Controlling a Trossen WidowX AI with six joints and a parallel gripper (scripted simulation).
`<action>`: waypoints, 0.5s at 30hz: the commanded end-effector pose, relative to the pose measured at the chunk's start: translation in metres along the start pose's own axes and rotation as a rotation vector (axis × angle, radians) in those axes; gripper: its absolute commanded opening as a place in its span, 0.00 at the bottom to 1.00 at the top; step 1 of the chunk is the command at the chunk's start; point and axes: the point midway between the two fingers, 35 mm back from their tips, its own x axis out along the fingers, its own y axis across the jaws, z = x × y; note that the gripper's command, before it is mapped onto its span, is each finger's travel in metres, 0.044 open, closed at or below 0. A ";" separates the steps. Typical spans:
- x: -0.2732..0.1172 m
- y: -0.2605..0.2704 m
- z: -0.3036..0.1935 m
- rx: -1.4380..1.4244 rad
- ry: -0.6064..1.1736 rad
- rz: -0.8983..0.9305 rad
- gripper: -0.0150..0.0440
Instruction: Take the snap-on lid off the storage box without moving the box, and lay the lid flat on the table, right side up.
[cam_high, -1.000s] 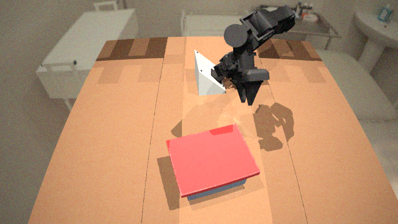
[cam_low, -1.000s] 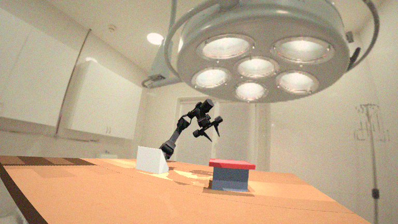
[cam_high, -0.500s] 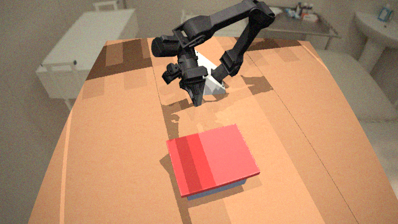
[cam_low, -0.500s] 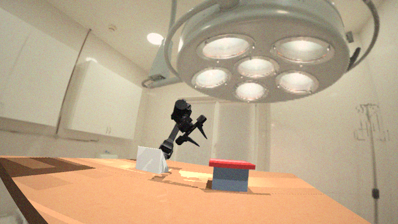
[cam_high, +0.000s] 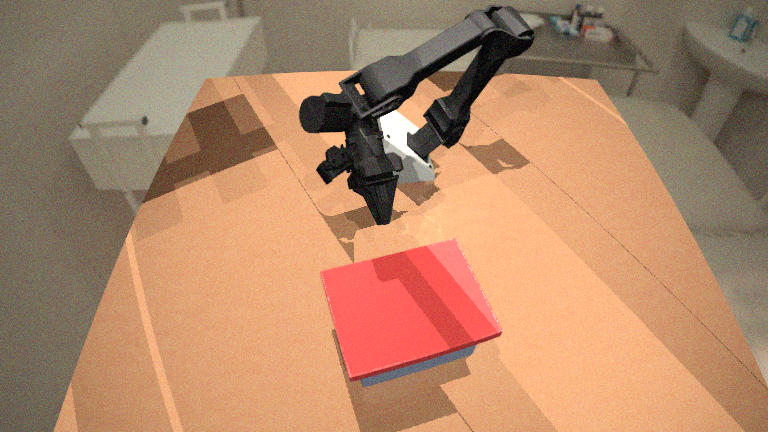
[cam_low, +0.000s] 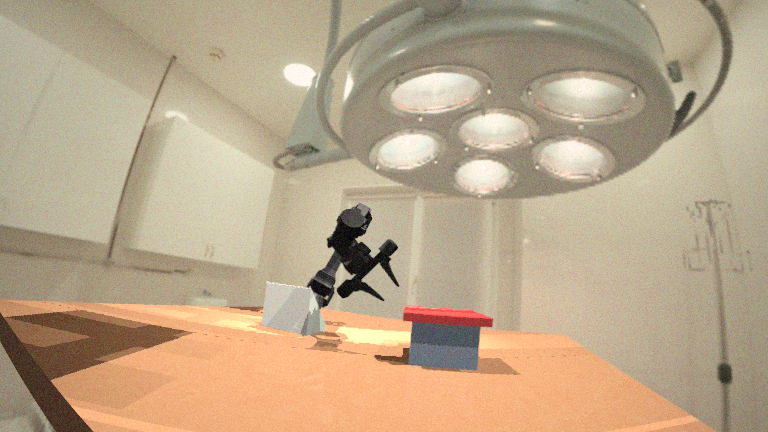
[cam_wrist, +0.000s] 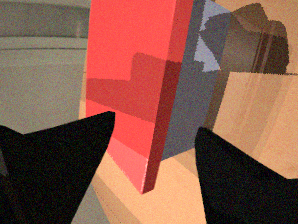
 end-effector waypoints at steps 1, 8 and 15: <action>0.002 -0.001 0.001 -0.004 -0.002 0.012 0.65; 0.011 -0.001 0.003 -0.005 -0.006 0.007 0.65; 0.022 -0.002 0.005 -0.006 -0.009 0.003 0.65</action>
